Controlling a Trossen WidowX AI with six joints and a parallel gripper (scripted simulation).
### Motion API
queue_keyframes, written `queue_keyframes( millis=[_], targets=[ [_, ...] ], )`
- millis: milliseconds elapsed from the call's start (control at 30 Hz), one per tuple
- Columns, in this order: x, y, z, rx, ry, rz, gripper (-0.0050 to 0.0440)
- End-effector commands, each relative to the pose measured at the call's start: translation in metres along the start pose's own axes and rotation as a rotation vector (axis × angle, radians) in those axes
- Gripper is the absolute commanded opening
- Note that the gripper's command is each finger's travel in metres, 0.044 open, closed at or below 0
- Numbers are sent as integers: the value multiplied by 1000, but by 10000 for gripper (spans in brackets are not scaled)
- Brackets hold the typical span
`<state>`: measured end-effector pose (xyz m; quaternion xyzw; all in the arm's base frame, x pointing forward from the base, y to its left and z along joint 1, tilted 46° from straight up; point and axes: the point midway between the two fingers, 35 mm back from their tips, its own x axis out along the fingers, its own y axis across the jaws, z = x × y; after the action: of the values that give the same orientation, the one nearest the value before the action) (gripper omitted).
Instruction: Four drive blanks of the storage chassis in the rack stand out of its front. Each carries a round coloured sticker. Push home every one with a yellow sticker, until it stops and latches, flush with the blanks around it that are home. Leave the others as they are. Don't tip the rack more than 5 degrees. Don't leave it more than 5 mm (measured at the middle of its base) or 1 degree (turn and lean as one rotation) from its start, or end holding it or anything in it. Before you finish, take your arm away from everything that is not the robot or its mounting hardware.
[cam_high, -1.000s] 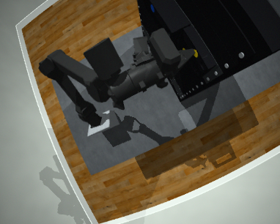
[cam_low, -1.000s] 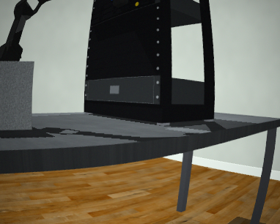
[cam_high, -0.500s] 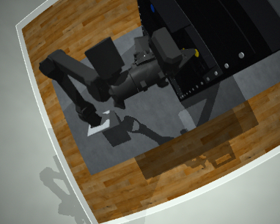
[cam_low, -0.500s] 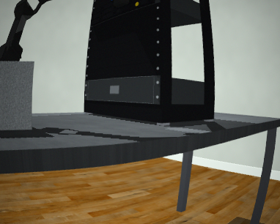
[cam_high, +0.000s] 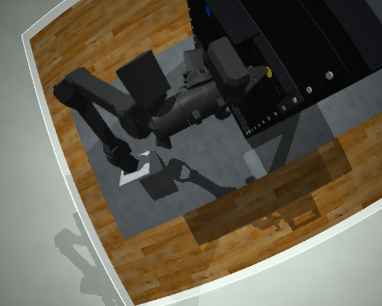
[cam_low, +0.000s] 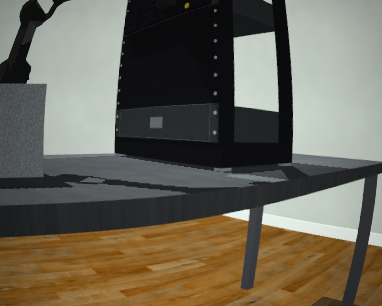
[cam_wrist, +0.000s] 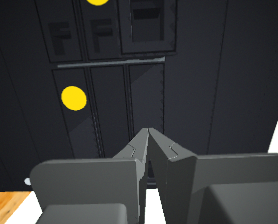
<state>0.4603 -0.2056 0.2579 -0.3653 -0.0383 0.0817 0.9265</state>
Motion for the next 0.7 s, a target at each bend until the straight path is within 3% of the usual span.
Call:
queue_keyframes(
  millis=[0,667],
  targets=[
    [3,-10,6,-24,-2,-26,0],
    [5,-10,6,-24,-2,-26,0]
  ],
)
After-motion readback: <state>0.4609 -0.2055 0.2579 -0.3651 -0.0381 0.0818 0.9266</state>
